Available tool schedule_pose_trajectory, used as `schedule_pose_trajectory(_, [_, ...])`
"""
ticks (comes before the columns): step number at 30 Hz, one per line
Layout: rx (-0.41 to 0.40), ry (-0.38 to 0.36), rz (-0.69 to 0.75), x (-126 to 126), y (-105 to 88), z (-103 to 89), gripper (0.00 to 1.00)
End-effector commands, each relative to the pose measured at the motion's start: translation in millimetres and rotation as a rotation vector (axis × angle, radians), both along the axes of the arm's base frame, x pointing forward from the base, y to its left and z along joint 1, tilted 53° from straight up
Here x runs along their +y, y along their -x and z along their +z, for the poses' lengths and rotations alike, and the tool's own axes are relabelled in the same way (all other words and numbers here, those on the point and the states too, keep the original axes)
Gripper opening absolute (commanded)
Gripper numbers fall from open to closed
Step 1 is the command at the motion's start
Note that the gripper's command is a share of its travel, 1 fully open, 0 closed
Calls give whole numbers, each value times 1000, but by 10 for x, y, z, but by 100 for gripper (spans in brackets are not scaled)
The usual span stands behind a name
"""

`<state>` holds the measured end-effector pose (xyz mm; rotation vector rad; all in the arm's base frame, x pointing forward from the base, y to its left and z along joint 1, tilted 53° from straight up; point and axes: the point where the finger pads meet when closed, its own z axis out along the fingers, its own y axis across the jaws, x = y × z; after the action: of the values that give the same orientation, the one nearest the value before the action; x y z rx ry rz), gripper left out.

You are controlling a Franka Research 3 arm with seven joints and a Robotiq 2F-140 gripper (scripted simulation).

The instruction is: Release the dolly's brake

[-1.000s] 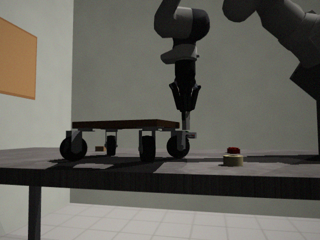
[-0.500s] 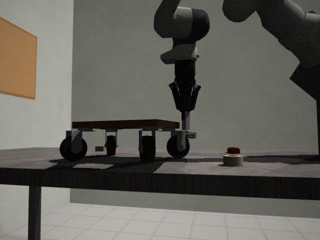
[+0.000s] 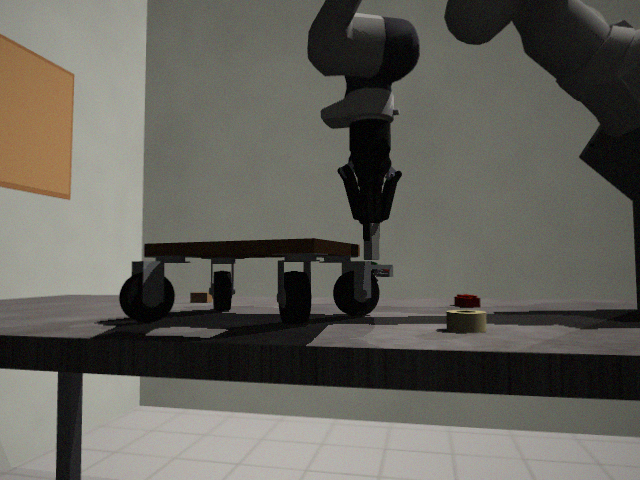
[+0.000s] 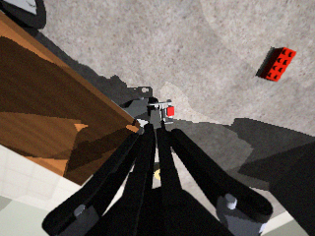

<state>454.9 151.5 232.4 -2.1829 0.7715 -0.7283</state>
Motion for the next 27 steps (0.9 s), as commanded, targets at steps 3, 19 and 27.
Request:
schedule_pose_trajectory(3, [-3, 1, 1, 5, -10, 12, 0])
schedule_pose_trajectory(19, [-3, 1, 1, 13, -22, 1, 0])
schedule_pose_trajectory(27, [-3, 1, 1, 26, -44, -18, 0])
